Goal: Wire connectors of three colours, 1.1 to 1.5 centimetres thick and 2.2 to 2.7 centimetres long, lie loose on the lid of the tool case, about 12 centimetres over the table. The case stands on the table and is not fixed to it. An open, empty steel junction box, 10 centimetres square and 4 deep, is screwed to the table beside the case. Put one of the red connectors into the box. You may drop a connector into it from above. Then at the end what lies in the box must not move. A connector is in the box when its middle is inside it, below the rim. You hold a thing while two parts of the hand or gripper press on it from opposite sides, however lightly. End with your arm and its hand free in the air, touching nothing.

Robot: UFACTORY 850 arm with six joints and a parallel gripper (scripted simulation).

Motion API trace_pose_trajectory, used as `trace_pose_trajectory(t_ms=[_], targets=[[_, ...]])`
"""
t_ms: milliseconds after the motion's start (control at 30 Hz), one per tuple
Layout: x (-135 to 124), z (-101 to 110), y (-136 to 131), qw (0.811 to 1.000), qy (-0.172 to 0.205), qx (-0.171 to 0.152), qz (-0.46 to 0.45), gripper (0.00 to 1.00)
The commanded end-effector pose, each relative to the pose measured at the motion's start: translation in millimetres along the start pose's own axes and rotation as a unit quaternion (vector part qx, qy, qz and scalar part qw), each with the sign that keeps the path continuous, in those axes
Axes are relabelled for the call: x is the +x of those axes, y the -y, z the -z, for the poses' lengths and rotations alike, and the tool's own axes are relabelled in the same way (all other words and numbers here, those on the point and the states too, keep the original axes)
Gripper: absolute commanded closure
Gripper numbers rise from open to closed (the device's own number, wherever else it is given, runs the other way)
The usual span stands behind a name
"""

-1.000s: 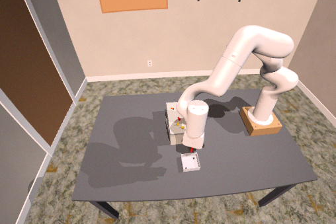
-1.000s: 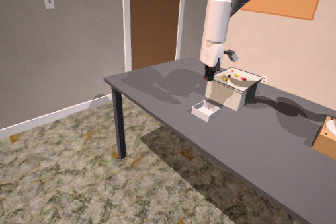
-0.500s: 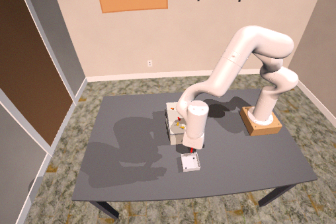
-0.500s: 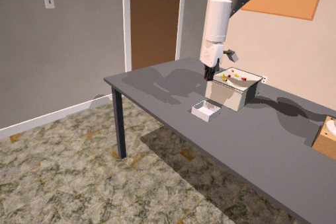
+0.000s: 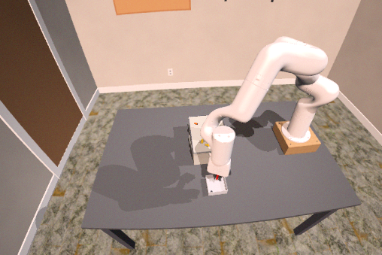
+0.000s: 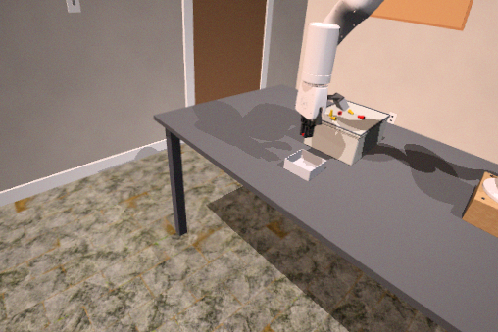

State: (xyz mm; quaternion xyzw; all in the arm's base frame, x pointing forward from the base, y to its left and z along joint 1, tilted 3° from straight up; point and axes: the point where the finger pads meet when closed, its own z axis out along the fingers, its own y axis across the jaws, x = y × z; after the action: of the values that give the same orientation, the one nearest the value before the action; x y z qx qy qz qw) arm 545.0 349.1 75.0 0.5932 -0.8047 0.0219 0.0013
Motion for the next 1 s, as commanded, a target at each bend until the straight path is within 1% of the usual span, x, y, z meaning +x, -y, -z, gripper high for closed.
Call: trace_pose_trajectory(t_ms=[0,167,233,333,433,567,933,967], targets=[[-1.9,-40.5,1.7,1.000,0.001,0.001,0.000,0.98],[-2.0,-82.2,1.8,1.000,0.001,0.001,0.000,0.98],[-2.0,-82.2,1.8,1.000,0.001,0.001,0.000,0.98],[-2.0,-101.0,1.8,1.000,0.001,0.001,0.000,0.98],[-2.1,-113.6,1.8,1.000,0.001,0.001,0.000,0.98],[-2.1,-121.0,1.8,1.000,0.001,0.001,0.000,0.98],[-2.1,-121.7,1.8,1.000,0.001,0.001,0.000,0.98],[-2.1,-121.7,1.8,1.000,0.001,0.001,0.000,0.70]])
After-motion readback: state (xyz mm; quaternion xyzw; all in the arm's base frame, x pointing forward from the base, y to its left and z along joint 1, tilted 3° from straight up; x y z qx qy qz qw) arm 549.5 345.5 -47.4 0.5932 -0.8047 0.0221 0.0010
